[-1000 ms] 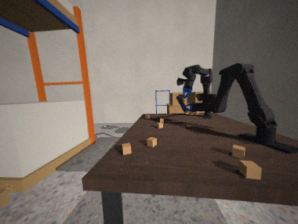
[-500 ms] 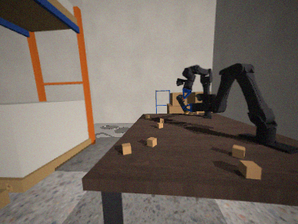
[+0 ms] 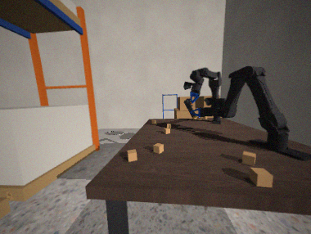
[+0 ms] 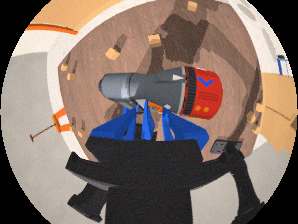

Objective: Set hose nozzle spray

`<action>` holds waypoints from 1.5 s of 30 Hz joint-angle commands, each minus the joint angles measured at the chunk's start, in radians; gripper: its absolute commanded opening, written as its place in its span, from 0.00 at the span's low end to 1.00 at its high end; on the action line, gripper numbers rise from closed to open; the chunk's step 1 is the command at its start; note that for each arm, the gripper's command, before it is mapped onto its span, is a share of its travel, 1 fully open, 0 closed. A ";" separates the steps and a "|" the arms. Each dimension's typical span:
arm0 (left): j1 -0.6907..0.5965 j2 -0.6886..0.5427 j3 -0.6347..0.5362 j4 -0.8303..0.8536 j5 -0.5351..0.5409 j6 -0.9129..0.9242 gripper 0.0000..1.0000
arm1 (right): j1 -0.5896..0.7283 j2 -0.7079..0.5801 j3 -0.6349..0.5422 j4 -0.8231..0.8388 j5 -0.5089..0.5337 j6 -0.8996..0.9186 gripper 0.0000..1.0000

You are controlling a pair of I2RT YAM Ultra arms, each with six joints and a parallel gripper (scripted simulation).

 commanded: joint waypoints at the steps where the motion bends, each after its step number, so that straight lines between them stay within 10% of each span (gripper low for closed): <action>1: 0.000 -0.036 0.024 0.082 0.020 -0.006 0.36 | 0.004 0.009 0.057 0.026 0.009 -0.009 0.37; 45: -0.009 -0.046 0.029 0.084 0.019 -0.001 0.36 | 0.058 0.038 0.038 0.096 -0.003 0.006 0.37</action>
